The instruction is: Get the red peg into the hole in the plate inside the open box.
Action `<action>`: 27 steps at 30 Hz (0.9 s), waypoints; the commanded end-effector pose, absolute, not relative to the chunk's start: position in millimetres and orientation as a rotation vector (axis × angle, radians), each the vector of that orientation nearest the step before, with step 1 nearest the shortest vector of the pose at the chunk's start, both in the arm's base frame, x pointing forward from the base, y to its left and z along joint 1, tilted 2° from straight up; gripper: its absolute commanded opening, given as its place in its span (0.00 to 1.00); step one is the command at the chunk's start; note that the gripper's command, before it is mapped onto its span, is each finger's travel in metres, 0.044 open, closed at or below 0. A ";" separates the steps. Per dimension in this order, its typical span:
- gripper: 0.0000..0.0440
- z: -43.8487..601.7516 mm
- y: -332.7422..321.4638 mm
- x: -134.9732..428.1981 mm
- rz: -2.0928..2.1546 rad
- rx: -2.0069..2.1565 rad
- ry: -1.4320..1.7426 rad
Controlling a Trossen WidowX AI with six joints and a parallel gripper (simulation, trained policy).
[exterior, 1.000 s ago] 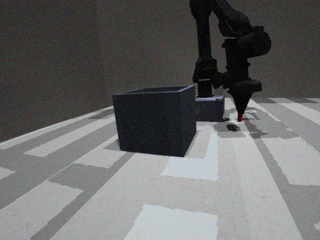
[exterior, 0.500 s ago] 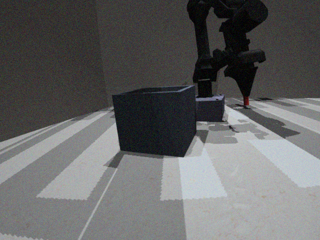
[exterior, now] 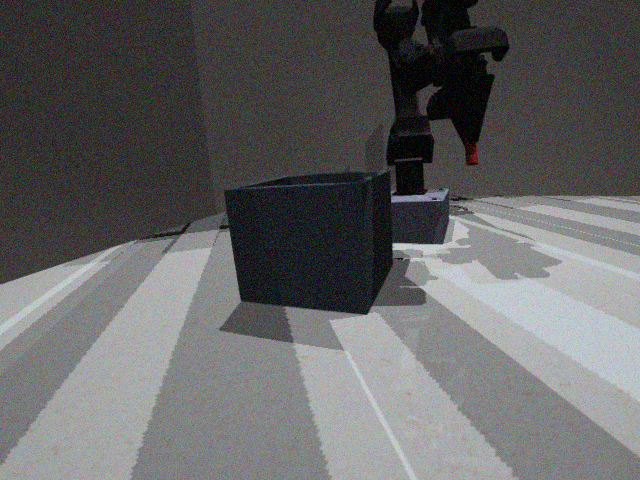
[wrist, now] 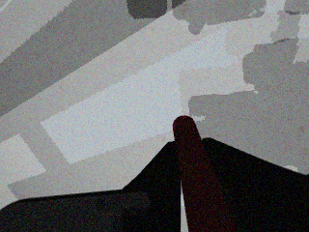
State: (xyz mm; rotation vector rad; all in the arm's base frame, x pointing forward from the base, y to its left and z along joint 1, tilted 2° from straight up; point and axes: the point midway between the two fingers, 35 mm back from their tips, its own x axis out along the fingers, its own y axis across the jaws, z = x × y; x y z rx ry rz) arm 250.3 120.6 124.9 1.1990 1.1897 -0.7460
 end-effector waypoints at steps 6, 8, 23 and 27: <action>0.00 147.6 89.2 265.4 -0.761 1.179 1.117; 0.00 149.6 81.7 267.8 -0.772 1.173 1.106; 0.00 150.5 31.3 279.0 -0.871 1.129 1.077; 0.00 148.8 20.4 282.0 -0.891 1.120 1.081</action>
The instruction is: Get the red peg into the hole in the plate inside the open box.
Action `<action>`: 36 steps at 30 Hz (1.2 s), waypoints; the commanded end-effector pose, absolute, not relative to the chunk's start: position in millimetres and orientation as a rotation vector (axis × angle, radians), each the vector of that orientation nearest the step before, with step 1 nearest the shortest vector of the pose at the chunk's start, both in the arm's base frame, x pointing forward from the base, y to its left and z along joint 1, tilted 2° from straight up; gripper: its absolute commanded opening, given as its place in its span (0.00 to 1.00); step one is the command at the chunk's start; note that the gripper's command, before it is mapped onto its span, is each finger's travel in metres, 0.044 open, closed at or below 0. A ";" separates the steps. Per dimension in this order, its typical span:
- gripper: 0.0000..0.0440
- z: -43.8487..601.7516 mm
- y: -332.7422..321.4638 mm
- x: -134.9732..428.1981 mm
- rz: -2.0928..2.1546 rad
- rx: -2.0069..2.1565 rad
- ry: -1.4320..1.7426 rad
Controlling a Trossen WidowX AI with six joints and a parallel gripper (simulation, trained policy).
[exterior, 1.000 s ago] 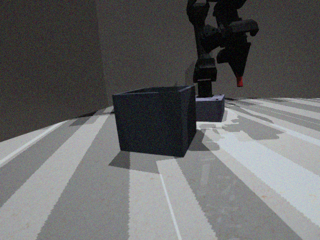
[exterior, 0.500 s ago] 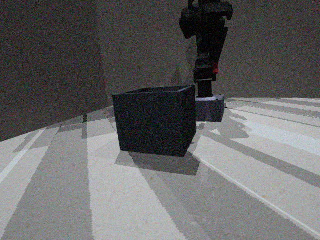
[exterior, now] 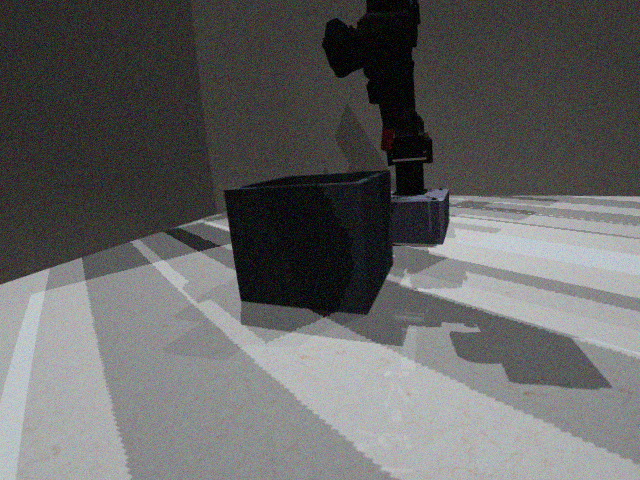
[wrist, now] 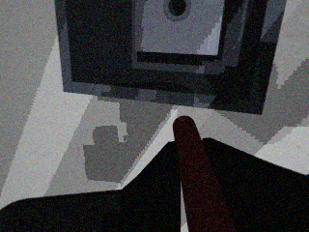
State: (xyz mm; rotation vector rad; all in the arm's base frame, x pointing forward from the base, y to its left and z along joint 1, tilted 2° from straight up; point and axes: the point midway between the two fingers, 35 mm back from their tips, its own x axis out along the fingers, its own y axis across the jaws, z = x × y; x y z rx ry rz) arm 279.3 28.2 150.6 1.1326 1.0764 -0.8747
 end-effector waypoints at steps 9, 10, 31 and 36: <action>0.00 143.0 -1.4 289.0 -0.928 1.102 1.100; 0.00 142.2 -3.5 289.8 -0.931 1.101 1.103; 0.00 103.2 -41.8 305.0 -0.975 1.070 1.170; 0.00 90.2 -45.6 309.2 -0.971 1.072 1.188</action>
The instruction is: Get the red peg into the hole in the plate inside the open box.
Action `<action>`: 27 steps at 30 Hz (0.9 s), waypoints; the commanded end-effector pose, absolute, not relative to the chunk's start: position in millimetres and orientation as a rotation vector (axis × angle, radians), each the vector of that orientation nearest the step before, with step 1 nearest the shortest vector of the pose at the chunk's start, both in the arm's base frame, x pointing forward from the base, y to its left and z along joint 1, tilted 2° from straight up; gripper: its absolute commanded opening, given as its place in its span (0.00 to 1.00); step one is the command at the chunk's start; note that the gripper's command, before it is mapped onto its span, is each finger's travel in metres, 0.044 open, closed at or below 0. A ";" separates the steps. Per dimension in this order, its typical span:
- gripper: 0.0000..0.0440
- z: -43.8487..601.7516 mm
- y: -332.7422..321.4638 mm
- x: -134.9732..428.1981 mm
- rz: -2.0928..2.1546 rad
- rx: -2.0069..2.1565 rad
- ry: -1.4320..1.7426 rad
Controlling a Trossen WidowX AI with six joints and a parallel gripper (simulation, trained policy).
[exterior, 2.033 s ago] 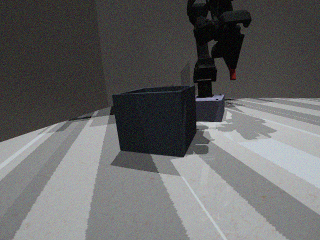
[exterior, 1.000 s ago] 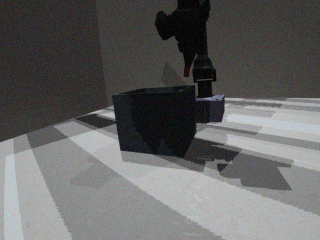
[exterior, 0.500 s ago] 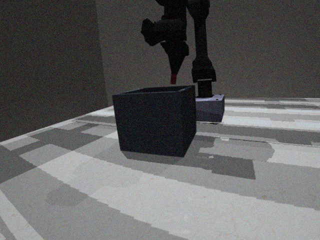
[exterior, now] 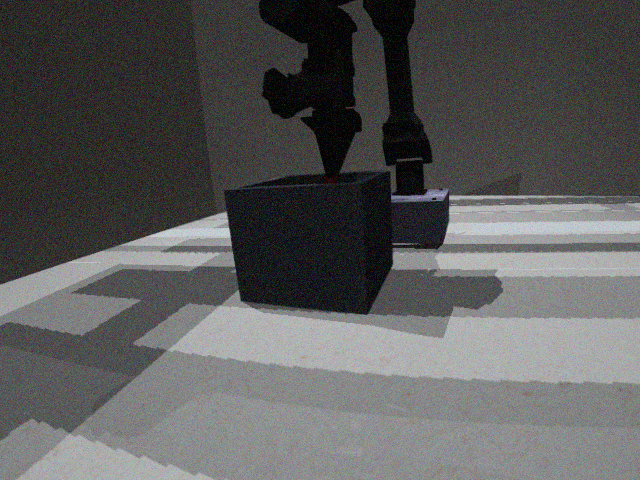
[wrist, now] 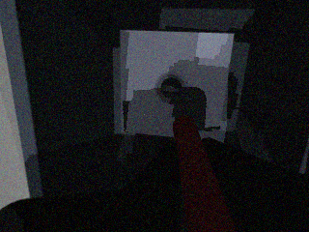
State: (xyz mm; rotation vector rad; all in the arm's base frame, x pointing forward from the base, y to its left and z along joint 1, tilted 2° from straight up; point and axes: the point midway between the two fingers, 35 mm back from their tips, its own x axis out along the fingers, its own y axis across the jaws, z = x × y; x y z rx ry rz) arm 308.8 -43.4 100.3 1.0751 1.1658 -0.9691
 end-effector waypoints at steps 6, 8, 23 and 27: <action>0.00 78.2 -50.6 315.2 -0.958 1.069 1.199; 0.00 73.8 -52.4 316.7 -0.955 1.066 1.203; 0.02 40.4 -58.4 324.4 -0.934 1.010 1.250; 0.17 35.6 -59.3 325.8 -0.936 0.991 1.269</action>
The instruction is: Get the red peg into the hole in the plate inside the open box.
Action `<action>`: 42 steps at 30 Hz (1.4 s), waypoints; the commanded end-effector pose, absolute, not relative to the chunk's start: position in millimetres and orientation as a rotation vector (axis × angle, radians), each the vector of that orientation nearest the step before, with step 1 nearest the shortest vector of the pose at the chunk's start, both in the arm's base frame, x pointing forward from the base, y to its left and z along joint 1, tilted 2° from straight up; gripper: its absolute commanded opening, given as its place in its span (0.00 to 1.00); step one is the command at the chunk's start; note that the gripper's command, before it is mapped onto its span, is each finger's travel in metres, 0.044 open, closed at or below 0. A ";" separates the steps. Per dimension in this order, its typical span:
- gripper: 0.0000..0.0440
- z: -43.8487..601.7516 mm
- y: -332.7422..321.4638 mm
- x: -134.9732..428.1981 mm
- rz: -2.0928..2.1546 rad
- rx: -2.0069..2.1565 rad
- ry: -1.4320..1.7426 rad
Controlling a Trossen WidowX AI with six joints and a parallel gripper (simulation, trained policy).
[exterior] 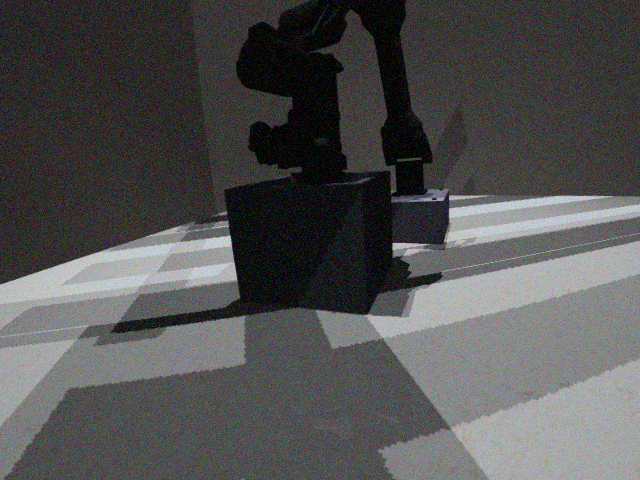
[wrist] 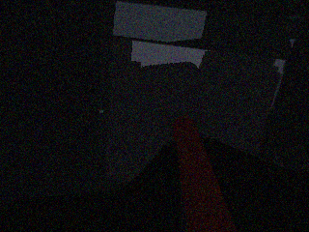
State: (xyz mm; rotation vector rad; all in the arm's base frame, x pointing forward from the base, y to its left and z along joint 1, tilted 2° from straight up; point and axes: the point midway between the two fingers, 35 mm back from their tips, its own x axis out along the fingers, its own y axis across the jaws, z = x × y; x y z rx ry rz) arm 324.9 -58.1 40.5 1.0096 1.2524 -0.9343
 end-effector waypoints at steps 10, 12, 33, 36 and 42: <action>0.20 35.6 -47.7 321.7 -0.918 1.035 1.356; 0.19 38.1 -43.5 319.8 -0.915 1.053 1.376; 0.15 46.4 -15.6 302.7 -0.950 1.162 1.488; 0.18 45.9 -14.2 301.8 -0.961 1.164 1.490; 0.07 63.1 -18.5 311.8 -0.943 1.194 1.475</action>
